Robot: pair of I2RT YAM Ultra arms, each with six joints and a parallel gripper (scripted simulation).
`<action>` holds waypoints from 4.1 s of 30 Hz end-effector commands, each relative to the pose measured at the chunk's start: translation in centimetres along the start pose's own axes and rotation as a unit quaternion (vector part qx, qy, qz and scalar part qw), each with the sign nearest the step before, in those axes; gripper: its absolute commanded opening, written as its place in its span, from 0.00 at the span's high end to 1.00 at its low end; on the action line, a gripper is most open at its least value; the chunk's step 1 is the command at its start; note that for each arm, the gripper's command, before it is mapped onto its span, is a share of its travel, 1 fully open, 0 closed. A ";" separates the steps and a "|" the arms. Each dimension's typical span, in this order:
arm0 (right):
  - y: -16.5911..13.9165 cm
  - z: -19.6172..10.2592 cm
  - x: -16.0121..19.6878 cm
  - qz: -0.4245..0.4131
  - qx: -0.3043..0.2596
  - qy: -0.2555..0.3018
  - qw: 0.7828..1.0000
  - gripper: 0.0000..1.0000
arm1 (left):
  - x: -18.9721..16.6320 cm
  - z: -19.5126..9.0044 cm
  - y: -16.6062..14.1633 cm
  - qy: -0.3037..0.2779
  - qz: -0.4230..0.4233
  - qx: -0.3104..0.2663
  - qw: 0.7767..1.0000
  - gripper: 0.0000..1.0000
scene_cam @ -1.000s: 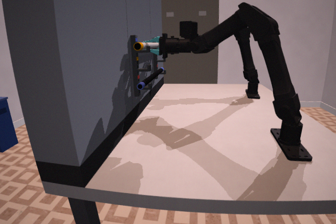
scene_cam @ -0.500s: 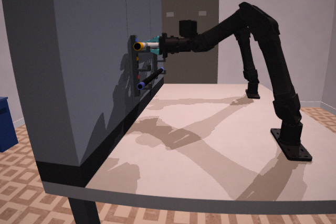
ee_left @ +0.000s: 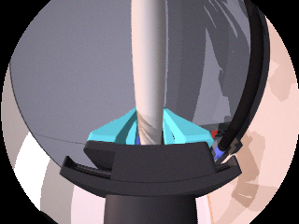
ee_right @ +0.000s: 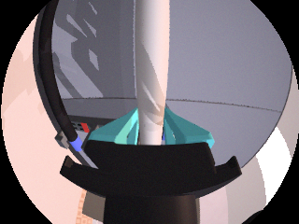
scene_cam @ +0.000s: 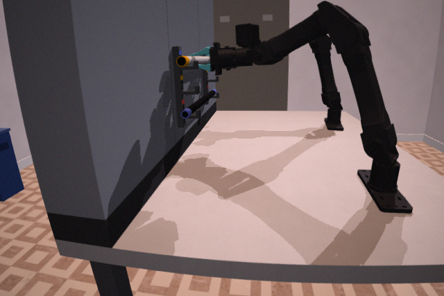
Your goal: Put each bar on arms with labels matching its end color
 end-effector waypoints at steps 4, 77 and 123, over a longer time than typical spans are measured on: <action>-0.4 -0.5 -3.5 0.002 0.000 -0.024 1.000 1.00 | 3.6 -0.5 -0.4 0.022 -0.003 -0.002 1.000 1.00; -0.5 -0.7 -8.1 0.000 -0.001 -0.024 1.000 1.00 | 7.9 -0.6 -0.3 0.021 -0.005 -0.002 1.000 1.00; -0.5 -2.1 -9.4 -0.004 -0.001 -0.026 1.000 1.00 | 8.9 -1.9 -0.4 0.022 -0.010 -0.002 1.000 1.00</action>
Point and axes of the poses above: on each arm, the point where the finger pads meet when closed, its own z axis out along the fingers, its own x axis across the jaws, y = z × x, the point moved 10 cm from there along -z, back along the fingers, and after that the axes turned 1 degree about -z, right-handed, at the moved point
